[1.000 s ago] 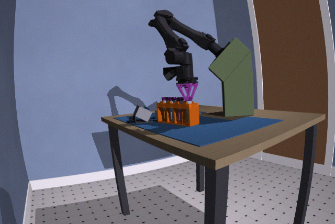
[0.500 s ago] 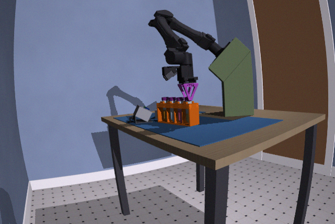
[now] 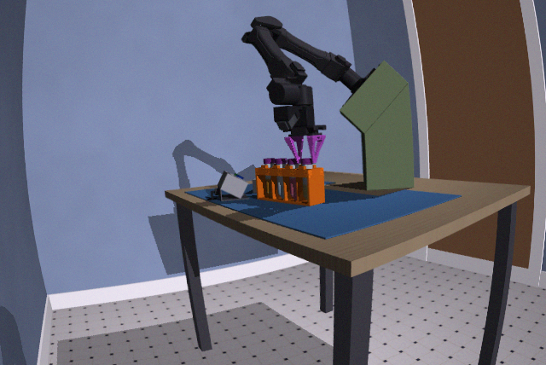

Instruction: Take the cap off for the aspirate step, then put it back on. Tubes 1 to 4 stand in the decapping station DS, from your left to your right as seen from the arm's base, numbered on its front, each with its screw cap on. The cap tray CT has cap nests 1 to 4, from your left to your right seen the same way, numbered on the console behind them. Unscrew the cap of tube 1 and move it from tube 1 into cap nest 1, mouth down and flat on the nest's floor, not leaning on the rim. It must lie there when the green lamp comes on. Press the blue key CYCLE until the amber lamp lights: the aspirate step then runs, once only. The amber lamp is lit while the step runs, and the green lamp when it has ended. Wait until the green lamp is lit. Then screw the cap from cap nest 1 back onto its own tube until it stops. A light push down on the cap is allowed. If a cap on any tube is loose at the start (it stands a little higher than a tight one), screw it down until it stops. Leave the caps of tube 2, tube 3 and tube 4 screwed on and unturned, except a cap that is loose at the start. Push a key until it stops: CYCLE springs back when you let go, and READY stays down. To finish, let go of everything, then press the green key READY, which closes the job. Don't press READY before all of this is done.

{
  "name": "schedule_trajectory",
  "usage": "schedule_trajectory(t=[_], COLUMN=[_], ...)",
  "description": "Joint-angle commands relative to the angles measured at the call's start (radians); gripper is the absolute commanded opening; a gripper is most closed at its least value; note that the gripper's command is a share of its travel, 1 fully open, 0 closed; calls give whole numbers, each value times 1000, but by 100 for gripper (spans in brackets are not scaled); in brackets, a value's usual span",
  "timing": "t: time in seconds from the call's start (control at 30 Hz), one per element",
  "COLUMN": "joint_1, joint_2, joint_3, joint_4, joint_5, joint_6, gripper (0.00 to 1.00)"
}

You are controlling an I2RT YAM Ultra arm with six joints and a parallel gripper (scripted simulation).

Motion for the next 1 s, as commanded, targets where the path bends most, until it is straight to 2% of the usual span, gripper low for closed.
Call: schedule_trajectory(t=[0.0,0.3,0.6,0.63,0.97], joint_1=[5,5,4,4,4], joint_2=[-6,-7,-7,-7,-7], joint_3=[3,-3,-7,-7,-6], joint_4=[0,5,8,8,8], joint_5=[0,-1,-1,-1,-1], joint_6=[-247,-689,-689,-690,-689], gripper=[49,49,49,0,0])
